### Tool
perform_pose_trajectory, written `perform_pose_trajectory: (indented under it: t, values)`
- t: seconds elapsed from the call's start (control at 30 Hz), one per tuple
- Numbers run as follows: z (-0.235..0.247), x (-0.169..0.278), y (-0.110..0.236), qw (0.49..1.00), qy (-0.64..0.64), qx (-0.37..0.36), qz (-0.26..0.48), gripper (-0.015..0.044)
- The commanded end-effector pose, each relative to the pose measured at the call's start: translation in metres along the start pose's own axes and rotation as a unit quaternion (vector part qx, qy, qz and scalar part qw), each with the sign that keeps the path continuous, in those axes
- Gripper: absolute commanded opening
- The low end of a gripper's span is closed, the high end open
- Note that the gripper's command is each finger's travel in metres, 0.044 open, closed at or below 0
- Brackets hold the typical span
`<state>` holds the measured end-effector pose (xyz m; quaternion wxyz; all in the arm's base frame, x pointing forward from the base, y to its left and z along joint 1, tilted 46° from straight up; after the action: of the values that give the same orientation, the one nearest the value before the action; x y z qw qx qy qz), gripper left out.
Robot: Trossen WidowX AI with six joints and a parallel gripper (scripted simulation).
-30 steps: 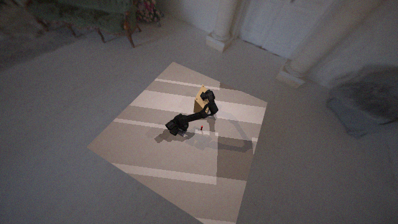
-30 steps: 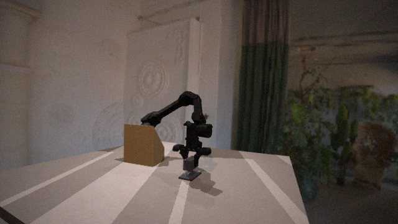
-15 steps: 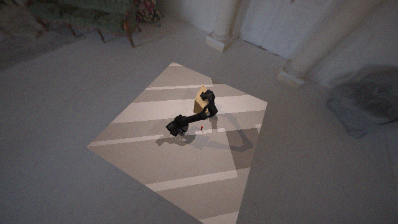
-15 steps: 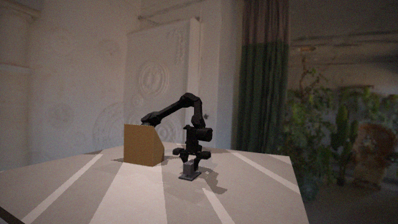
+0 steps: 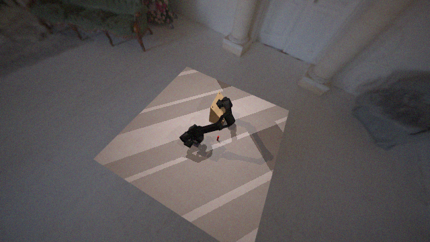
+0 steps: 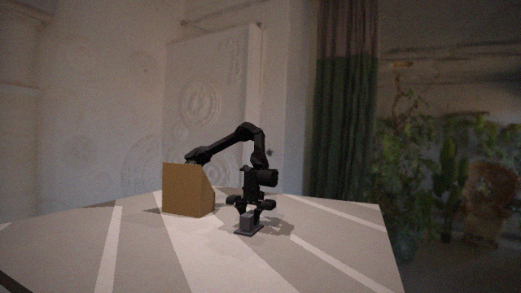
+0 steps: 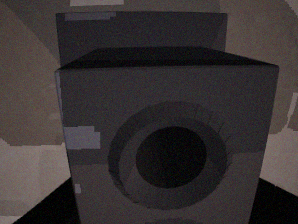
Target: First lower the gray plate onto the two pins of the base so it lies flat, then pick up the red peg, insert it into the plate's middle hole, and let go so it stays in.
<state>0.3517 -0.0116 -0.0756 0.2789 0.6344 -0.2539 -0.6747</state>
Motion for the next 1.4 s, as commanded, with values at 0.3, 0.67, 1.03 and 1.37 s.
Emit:
perform_pose_trajectory:
  t: [0.3,0.67,1.03,1.37]
  values:
    - [0.000,0.000,0.001,1.000,0.000,0.000,0.000,0.0368]
    - [-0.005,0.002,0.041,1.000,-0.002,0.002,0.004,0.0440]
    - [0.000,0.003,0.119,1.000,-0.005,-0.001,0.001,0.0440]
    - [0.020,-0.059,0.125,0.932,-0.362,0.001,0.004,0.0440]
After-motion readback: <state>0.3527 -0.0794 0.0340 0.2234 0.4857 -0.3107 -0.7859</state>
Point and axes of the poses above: the point midway between the two fingers, 35 mm back from their tips, its own y axis back along the fingers, its own z axis across the jaws, x = y × z, the point moved 10 cm from there along y, back along the fingers, and after that the axes turned 2 degrees about -y, right-handed, at the moved point
